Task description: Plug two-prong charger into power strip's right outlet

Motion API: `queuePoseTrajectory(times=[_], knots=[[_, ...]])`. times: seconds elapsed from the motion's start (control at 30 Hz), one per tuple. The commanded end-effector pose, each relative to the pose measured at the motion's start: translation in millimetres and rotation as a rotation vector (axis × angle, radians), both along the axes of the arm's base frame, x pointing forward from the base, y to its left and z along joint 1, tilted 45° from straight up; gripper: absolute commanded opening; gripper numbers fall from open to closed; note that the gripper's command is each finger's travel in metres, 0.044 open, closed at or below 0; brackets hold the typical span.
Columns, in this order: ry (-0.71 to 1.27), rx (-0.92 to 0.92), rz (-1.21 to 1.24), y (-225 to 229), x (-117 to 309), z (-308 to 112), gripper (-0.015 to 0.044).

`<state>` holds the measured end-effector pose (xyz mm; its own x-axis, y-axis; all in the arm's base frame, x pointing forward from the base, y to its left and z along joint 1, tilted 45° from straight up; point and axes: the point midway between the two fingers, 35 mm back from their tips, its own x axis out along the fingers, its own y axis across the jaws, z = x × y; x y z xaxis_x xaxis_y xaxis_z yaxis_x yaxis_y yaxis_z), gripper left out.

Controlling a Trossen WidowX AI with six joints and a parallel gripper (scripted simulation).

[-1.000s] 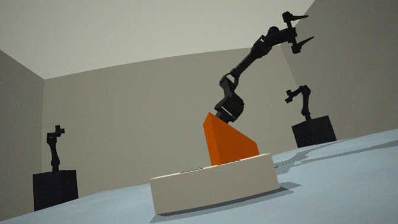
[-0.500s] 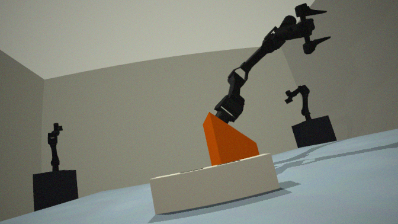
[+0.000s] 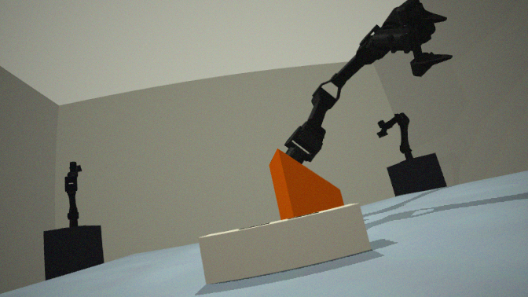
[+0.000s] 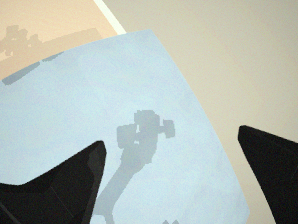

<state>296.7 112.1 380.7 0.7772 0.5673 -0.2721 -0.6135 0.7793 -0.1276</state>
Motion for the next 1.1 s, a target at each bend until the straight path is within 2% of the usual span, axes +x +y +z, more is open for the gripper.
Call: queuePoseTrajectory(times=[0.0,0.43,1.07], knots=[[0.127,0.007,-0.020,-5,18,-39,0.0440],[0.453,0.030,-0.112,-26,42,-138,0.0440],[0.867,0.140,-0.198,-43,35,-252,0.0440]])
